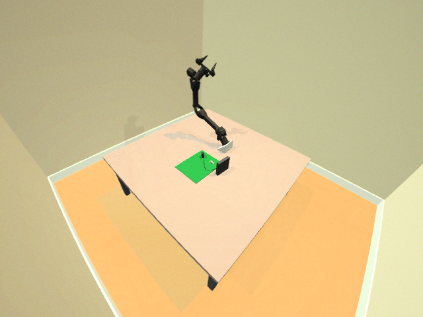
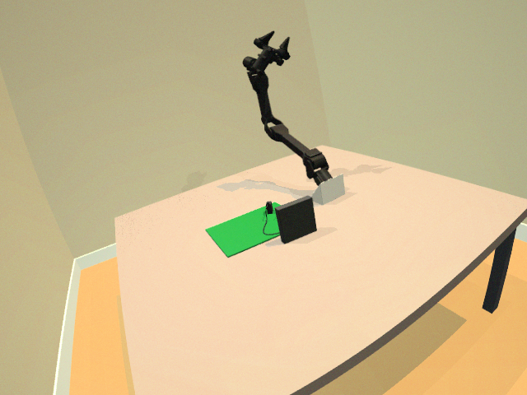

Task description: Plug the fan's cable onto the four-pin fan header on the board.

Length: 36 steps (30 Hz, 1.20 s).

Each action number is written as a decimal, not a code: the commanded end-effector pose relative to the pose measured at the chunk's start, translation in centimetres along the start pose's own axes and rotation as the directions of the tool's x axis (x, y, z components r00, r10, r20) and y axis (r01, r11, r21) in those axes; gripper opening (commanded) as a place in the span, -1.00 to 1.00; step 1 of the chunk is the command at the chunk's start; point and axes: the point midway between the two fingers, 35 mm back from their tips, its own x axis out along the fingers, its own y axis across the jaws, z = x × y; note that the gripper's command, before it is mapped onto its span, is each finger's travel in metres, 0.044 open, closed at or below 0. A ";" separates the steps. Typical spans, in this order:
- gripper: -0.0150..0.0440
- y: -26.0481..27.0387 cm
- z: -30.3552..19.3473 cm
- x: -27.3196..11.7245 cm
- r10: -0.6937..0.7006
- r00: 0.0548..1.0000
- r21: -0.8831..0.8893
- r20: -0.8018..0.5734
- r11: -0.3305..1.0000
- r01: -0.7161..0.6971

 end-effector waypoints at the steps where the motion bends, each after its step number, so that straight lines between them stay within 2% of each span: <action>1: 1.00 4.2 -6.6 0.5 0.104 0.972 0.354 -0.211 0.935 -0.023; 5: 1.00 7.0 -10.7 -0.2 0.174 0.923 0.555 -0.343 0.830 0.049; 10: 1.00 10.7 -15.8 -2.2 0.271 0.823 0.730 -0.499 0.643 0.231; 13: 1.00 12.9 -18.6 -3.9 0.329 0.744 0.772 -0.581 0.514 0.375; 17: 1.00 15.9 -22.0 -6.7 0.405 0.622 0.742 -0.670 0.341 0.577; 22: 1.00 19.4 -25.5 -10.9 0.494 0.449 0.579 -0.744 0.142 0.803; 27: 1.00 22.8 -28.0 -15.8 0.574 0.260 0.302 -0.777 -0.023 0.953; 32: 1.00 26.0 -29.5 -21.2 0.643 0.062 -0.043 -0.763 -0.146 0.988; 36: 1.00 28.3 -29.9 -25.6 0.687 -0.093 -0.324 -0.720 -0.215 0.921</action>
